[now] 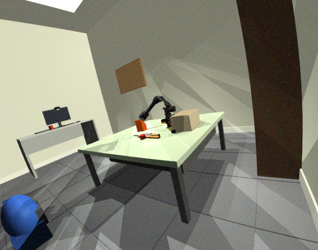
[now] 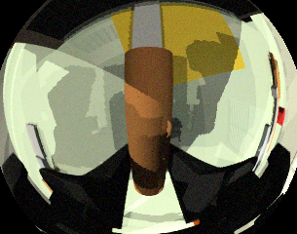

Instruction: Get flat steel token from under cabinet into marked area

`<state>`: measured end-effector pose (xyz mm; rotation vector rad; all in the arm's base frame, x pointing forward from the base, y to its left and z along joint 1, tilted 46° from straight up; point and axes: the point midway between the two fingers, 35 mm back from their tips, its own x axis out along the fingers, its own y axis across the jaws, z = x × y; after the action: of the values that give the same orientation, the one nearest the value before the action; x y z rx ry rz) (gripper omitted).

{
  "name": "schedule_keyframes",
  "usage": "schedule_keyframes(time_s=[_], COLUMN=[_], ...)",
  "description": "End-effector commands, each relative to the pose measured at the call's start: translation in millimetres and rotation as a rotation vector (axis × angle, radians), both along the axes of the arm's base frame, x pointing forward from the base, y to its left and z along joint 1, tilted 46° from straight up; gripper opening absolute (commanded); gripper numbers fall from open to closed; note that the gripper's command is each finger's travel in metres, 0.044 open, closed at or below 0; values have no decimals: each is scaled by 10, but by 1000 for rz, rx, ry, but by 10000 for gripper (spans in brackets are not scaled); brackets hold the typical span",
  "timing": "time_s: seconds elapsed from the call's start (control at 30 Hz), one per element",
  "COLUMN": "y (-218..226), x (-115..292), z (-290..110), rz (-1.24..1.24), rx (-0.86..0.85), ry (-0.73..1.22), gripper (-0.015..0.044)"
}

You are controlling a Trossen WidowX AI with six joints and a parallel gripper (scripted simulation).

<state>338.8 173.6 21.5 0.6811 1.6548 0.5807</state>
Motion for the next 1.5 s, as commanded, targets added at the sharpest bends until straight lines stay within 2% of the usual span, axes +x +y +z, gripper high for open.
schedule_keyframes(time_s=[0.0,1.47], y=[3,18], x=[-60,-525], z=[1,102], rz=[-1,-1], rx=[-1,-1], ry=[4,7], gripper=[0,0])
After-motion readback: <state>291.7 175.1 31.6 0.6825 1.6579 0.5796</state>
